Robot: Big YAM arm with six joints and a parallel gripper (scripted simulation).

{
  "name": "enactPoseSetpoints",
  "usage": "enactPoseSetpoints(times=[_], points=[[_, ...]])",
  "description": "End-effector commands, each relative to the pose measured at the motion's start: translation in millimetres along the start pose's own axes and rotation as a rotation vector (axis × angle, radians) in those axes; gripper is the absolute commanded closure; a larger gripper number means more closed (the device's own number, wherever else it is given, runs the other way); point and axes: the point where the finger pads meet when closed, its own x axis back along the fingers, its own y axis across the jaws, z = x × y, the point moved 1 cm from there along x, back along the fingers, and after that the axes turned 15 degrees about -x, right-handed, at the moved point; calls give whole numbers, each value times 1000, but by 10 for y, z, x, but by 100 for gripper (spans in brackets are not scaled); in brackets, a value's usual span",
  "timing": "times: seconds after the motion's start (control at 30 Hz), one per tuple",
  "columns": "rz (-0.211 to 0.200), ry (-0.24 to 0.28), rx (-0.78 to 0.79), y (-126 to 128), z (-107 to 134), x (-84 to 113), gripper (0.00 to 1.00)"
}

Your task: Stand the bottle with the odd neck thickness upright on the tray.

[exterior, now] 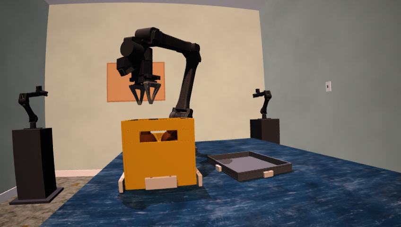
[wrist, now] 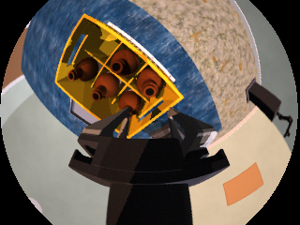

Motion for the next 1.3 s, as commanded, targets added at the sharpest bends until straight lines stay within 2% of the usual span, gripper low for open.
enactPoseSetpoints(times=[0.0,0.13,0.27,0.9,1.27], points=[[-3,-1,2,-24,-95,18,39],[-2,0,22,41,-62,14,39],[-9,-13,16,29,-54,63,39],[-8,-13,16,29,-54,62,39],[-3,-2,15,25,-40,-61,39]])
